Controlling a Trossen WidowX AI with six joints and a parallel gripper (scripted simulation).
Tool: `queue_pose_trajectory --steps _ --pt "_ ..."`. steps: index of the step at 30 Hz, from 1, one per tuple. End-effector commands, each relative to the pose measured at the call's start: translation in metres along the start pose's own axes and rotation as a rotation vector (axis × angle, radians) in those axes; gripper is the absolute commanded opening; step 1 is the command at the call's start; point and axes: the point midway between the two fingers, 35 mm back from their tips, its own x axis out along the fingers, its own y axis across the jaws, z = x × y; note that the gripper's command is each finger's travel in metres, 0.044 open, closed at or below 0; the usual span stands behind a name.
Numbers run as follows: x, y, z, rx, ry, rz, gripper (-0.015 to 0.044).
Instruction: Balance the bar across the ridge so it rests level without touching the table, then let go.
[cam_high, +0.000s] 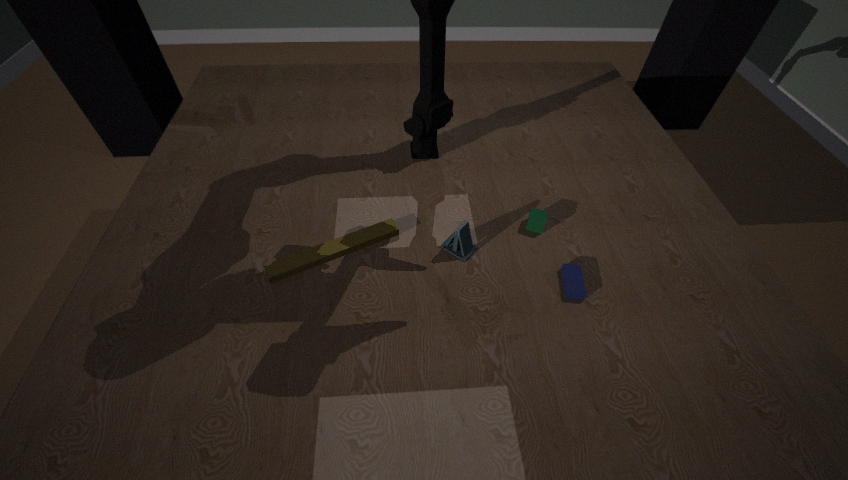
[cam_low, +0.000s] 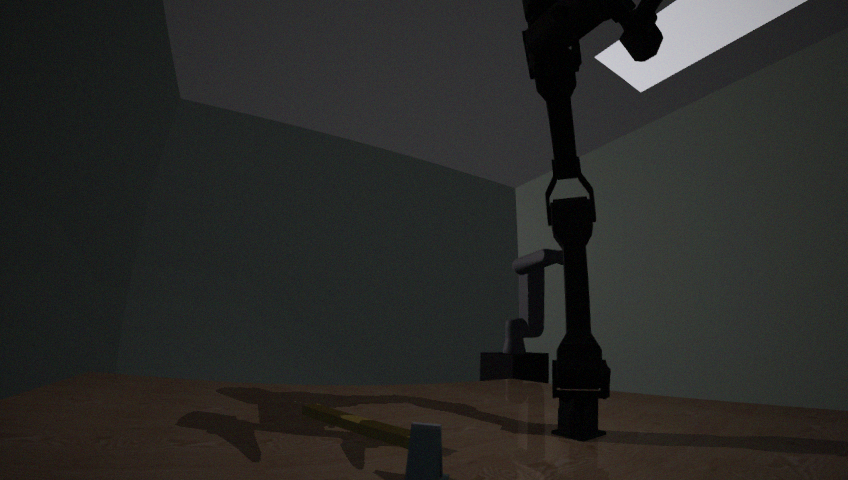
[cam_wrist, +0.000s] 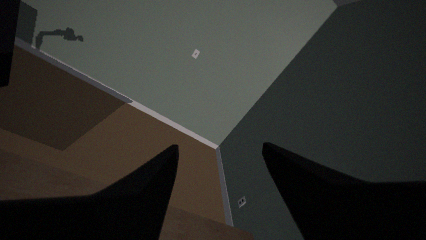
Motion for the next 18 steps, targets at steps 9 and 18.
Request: queue_pose_trajectory --steps 9,18 --pt "-0.019 -0.044 -0.093 0.265 0.243 -0.17 0.0315" --pt "-0.051 -0.068 -0.171 0.529 0.421 -0.323 0.0315"
